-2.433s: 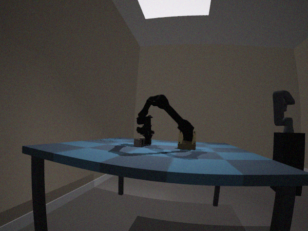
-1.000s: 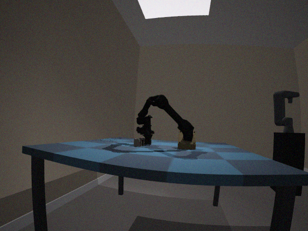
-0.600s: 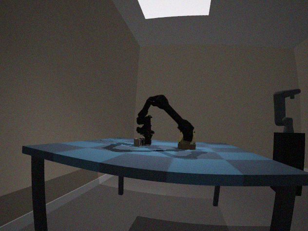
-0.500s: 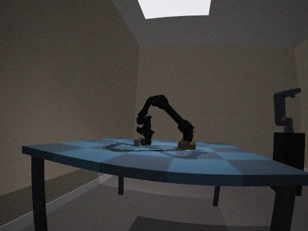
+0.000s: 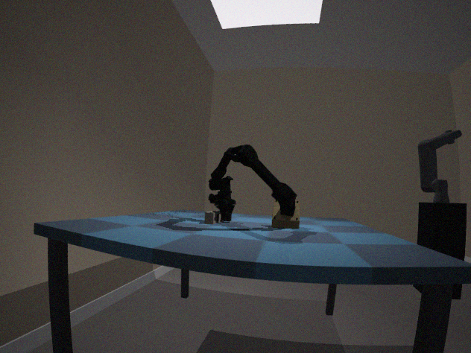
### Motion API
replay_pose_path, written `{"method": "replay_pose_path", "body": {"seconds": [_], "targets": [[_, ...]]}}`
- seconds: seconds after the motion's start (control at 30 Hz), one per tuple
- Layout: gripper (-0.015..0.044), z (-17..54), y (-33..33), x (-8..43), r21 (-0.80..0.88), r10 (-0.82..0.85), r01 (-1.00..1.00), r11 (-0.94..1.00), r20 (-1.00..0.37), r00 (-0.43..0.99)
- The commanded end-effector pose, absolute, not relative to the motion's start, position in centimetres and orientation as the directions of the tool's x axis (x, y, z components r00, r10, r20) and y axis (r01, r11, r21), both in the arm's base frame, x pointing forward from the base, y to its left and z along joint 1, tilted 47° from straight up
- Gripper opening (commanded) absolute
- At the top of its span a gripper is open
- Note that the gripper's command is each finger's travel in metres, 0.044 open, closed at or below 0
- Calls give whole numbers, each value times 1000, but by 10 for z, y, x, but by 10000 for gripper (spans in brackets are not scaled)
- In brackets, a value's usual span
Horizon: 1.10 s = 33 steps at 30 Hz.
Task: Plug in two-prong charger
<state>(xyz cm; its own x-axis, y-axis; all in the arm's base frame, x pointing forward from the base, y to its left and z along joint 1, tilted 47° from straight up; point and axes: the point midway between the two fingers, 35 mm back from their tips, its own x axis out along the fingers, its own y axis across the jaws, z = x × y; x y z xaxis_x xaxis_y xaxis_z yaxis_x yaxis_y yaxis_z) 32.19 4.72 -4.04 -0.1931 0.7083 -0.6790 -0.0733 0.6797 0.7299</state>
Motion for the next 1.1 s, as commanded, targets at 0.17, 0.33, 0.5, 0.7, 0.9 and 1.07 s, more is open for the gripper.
{"method": "replay_pose_path", "body": {"seconds": [0.17,0.33,0.5,0.7,0.9,1.07], "targets": [[440,-40,47,320,730,710,-77,679,-679,-186],[440,-40,46,318,730,710,-79,678,-680,-184],[440,-41,46,317,730,710,-81,678,-680,-181],[440,-41,46,315,730,711,-83,678,-680,-178],[440,-41,46,313,730,711,-86,678,-681,-175],[440,-41,46,312,730,711,-88,678,-681,-173]]}}
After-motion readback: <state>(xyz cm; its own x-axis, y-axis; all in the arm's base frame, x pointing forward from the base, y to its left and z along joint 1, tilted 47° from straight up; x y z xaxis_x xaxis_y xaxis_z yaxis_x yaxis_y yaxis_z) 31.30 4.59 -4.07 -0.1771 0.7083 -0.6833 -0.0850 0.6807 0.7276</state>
